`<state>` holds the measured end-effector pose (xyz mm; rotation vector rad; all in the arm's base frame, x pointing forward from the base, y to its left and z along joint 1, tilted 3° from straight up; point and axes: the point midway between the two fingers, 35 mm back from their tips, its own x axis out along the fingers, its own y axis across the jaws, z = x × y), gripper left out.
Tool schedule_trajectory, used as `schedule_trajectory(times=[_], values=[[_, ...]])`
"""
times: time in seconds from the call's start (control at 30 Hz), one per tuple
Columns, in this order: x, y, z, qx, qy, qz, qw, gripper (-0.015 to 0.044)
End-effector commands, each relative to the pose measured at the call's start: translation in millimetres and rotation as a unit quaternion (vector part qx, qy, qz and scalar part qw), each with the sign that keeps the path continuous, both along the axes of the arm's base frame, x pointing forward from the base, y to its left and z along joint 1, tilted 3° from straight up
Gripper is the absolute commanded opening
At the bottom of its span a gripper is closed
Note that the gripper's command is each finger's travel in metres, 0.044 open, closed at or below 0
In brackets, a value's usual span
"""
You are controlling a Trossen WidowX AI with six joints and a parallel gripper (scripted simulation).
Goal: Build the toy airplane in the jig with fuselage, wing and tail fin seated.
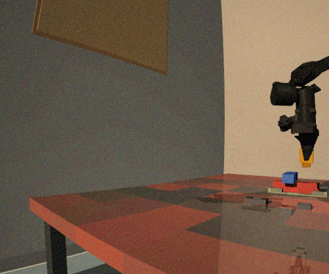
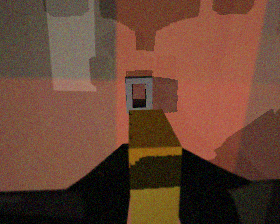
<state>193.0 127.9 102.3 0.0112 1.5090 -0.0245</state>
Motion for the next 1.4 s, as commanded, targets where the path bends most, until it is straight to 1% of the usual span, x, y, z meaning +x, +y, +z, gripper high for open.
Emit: schedule_trajectory(times=[0.0, 0.1, 0.4, 0.9, 1.37], values=[[-1, -1, 12, 0.001, -0.005, -0.004, 1.0, 0.0], [0, -3, 12, 0.002, -0.005, -0.005, 1.0, 0.0], [14, -26, 8, 0.006, -0.005, -0.015, 1.0, 0.0], [32, -71, -1, 0.002, -0.005, -0.009, 1.0, 0.0], [40, -116, -9, -0.001, -0.004, -0.004, 1.0, 0.0]])
